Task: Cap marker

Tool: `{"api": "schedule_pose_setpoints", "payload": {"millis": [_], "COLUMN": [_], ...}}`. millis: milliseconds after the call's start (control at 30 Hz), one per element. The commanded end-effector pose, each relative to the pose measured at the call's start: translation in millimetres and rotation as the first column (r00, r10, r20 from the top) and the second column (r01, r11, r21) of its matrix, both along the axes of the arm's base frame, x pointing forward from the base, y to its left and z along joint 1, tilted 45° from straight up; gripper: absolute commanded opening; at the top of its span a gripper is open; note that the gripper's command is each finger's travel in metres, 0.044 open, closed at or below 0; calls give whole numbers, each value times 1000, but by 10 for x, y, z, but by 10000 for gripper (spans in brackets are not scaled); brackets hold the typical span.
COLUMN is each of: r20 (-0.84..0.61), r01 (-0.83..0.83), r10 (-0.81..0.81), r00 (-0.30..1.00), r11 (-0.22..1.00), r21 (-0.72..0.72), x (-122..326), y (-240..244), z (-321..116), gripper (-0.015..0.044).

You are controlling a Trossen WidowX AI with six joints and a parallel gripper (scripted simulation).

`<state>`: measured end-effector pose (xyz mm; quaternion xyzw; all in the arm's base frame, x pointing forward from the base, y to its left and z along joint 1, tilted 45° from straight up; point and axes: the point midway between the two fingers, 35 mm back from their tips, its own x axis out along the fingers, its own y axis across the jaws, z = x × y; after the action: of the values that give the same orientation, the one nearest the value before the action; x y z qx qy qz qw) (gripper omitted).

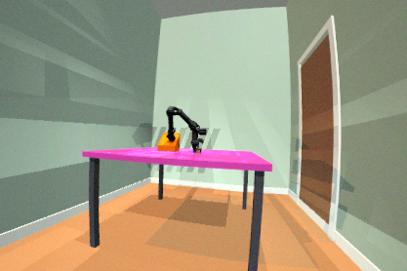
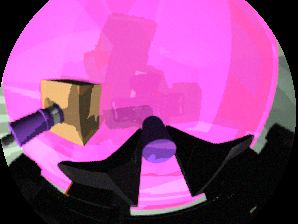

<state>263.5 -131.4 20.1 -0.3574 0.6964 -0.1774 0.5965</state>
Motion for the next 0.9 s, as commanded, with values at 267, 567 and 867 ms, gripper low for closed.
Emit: {"api": "schedule_pose_setpoints", "payload": {"millis": [267,567,867], "r20": [-5,-5,-5], "r01": [-2,-2,-2], "r10": [2,2,2], "r00": [1000,1000,1000], "r11": [1000,1000,1000], "r21": [1,2,0], "x": [16,31,26], "y": [130,296,432], "z": [118,277,418], "gripper": [0,0,0]}}
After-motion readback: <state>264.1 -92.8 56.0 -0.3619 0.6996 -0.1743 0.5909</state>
